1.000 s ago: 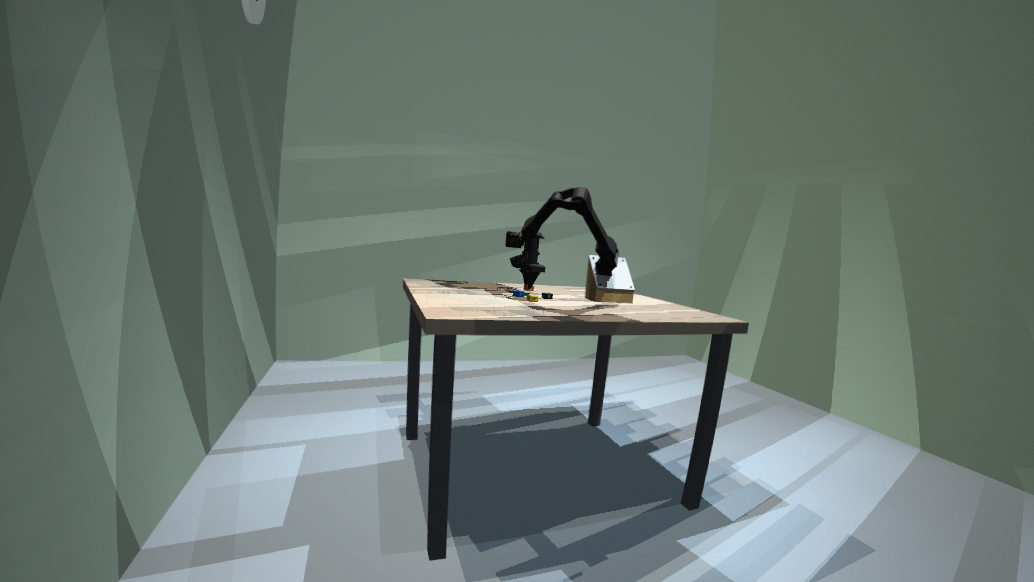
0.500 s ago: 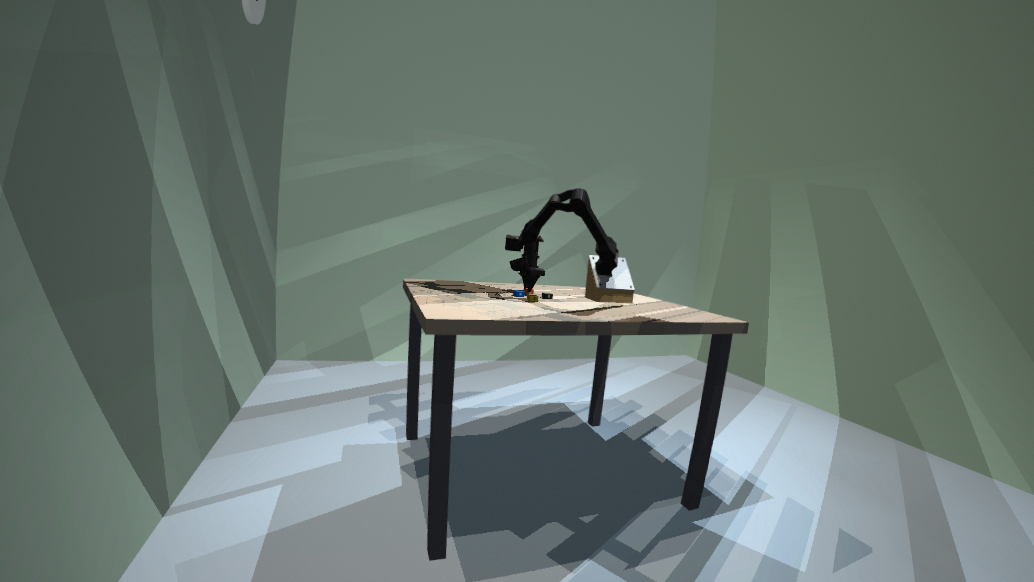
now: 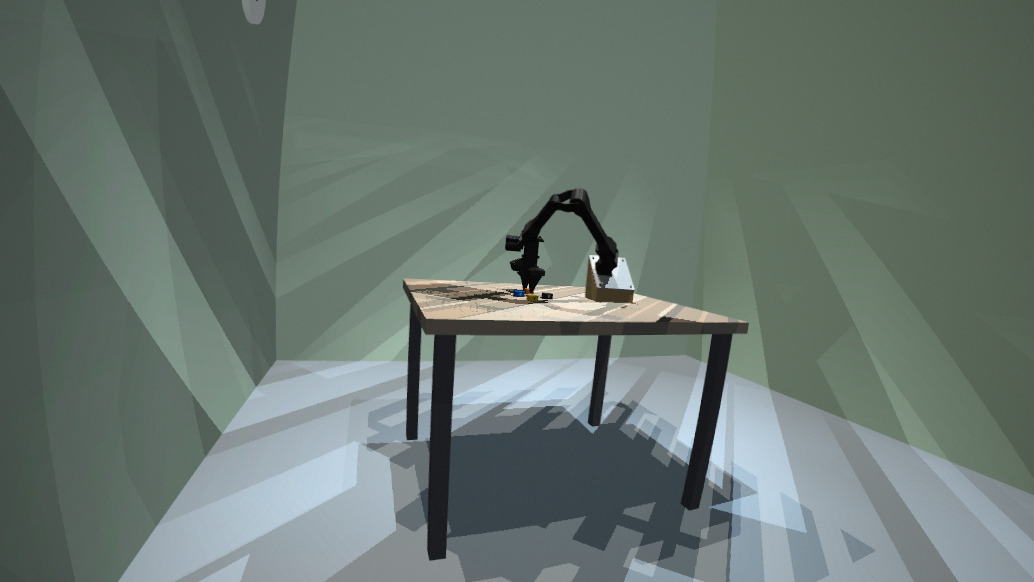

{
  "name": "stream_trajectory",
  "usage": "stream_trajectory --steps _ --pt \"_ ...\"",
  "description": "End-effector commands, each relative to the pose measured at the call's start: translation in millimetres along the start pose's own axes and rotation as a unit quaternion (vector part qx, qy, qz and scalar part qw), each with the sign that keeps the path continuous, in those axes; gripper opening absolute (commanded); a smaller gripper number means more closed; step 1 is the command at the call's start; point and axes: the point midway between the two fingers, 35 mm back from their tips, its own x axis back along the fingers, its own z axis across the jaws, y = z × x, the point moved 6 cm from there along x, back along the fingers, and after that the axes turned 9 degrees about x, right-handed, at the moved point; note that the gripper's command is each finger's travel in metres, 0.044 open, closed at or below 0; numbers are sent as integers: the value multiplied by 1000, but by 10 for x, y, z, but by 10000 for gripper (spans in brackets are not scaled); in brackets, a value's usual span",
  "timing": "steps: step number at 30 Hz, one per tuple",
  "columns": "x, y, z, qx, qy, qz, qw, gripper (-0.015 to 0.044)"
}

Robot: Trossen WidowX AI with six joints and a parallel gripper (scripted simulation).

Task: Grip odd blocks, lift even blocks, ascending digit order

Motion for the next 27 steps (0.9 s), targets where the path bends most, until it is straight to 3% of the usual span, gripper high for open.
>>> stream_trajectory --steps 1,3,6,10,12,16,21,27 --pt "-3 1 2 -2 1 -2 1000 400" --pt "26 3 0 -2 1 -2 1000 400" --pt "332 3 -3 -2 0 -1 1000 400" --pt "362 1 -2 -2 0 -1 1000 400" --pt "491 13 -15 -2 -1 -1 1000 348" --pt "1141 3 -11 -2 -2 -1 1000 242" --pt "1175 -1 -8 -2 -1 -1 1000 120" --pt "1175 -1 -8 -2 -1 -1 1000 120"
